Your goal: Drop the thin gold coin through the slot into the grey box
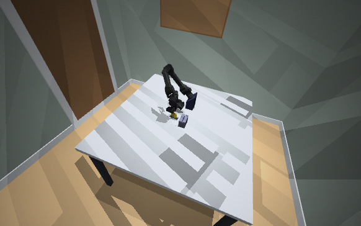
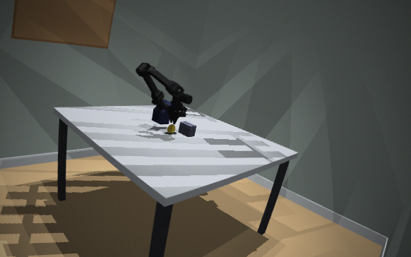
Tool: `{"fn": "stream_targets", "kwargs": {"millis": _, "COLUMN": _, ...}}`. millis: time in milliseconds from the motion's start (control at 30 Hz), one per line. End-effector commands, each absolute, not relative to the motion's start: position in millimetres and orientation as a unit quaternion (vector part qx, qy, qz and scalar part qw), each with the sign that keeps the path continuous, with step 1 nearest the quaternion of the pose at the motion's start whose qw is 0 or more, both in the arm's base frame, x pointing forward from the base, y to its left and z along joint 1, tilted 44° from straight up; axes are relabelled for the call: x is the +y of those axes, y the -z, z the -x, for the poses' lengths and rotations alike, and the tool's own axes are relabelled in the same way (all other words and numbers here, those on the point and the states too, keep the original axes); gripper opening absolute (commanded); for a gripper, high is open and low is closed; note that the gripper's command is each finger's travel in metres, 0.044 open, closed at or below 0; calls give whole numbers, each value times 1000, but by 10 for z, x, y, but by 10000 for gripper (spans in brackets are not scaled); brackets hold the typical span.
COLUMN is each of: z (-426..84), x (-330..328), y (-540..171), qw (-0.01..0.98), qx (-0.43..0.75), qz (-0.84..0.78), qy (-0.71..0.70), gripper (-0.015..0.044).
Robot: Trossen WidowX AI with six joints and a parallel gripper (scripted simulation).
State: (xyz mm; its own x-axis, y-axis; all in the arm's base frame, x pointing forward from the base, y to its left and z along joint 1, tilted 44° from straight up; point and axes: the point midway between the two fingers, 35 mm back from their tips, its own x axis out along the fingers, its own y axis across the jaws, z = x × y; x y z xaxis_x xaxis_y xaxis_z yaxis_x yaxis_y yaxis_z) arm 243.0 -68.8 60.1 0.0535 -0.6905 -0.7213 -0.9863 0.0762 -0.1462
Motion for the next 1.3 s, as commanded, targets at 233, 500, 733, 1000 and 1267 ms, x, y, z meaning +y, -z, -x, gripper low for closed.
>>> {"fn": "stream_targets", "kwargs": {"millis": 233, "z": -2419, "x": -822, "y": -434, "qw": 329, "qx": 655, "qz": 643, "qy": -224, "gripper": 161}}
{"fn": "stream_targets", "kwargs": {"millis": 500, "z": -2424, "x": -912, "y": -342, "qw": 329, "qx": 655, "qz": 643, "qy": -224, "gripper": 161}}
{"fn": "stream_targets", "kwargs": {"millis": 733, "z": -2422, "x": -992, "y": -266, "qw": 328, "qx": 655, "qz": 643, "qy": -223, "gripper": 161}}
{"fn": "stream_targets", "kwargs": {"millis": 1000, "z": -2412, "x": -1085, "y": -182, "qw": 327, "qx": 655, "qz": 644, "qy": -222, "gripper": 161}}
{"fn": "stream_targets", "kwargs": {"millis": 1267, "z": -2408, "x": -1113, "y": -158, "qw": 327, "qx": 655, "qz": 644, "qy": -222, "gripper": 161}}
